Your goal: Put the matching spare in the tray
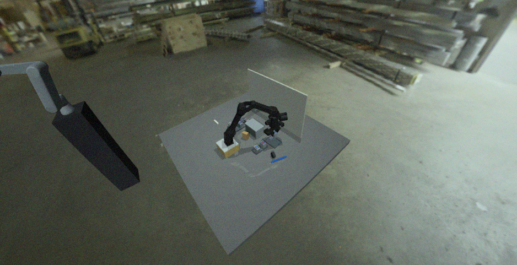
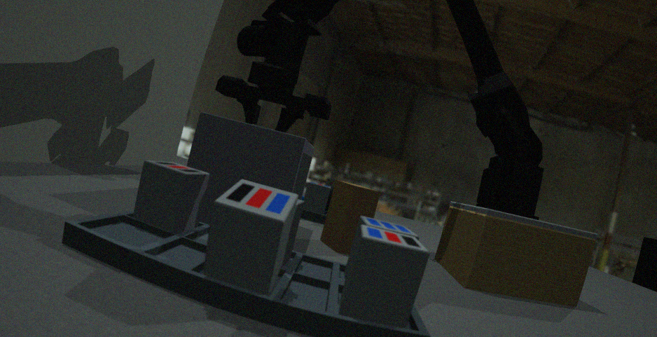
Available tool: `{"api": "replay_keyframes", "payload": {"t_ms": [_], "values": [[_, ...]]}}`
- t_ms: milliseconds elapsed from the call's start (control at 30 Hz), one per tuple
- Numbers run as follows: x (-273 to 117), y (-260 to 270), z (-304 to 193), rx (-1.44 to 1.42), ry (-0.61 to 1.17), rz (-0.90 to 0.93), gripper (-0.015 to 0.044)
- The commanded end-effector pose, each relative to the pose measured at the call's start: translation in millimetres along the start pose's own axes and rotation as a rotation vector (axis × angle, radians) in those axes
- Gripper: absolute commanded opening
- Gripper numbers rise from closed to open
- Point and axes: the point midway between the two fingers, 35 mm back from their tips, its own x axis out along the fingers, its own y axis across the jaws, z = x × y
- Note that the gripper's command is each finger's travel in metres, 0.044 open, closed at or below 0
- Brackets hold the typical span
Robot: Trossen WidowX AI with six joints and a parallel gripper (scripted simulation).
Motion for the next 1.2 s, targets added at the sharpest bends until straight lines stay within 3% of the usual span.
{"api": "replay_keyframes", "payload": {"t_ms": [0,1167], "values": [[5,0,1,-0.003,-0.006,-0.001,0.0000],[38,4,3,-0.003,-0.006,0.000,0.0000]]}}
